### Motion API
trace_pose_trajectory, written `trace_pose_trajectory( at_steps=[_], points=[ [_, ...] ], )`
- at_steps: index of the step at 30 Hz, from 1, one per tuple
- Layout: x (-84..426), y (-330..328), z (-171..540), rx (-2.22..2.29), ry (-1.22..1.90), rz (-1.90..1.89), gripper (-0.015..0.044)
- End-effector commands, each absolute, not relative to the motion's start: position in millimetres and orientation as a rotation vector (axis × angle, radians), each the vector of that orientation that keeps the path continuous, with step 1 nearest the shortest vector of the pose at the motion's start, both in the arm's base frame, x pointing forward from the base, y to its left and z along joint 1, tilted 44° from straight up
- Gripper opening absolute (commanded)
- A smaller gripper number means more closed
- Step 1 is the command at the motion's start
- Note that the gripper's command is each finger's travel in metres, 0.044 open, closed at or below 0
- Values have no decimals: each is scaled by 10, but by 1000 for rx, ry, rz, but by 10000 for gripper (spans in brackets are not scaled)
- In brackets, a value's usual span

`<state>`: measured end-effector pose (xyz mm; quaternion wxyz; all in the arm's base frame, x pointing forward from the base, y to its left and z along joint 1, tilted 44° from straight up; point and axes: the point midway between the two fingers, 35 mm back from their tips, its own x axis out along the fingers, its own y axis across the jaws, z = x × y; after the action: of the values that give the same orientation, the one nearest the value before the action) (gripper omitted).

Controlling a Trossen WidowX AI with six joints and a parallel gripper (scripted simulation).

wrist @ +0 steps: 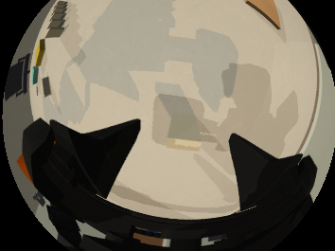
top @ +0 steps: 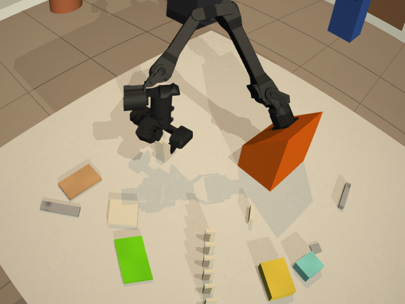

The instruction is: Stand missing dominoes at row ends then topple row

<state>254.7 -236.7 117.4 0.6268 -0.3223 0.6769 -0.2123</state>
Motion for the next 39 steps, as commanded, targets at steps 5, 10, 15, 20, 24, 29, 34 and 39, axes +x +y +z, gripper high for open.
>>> trace_pose_trajectory(
  at_steps=[5,10,15,20,24,29,34,39],
  points=[
    [2542,-2365,1122,-741,1559,-471,282],
    [2542,-2365,1122,-741,1559,-471,151],
    [2542,-2365,1122,-741,1559,-471,107],
    [2542,-2365,1122,-741,1559,-471,107],
    [2597,-2201,1280,-733,1560,-467,107],
    [2604,-1595,1906,-728,1562,-469,107],
    [2553,-1439,2089,-734,1561,-474,107],
    [2630,-1383,2028,-744,1560,-459,107]
  ],
)
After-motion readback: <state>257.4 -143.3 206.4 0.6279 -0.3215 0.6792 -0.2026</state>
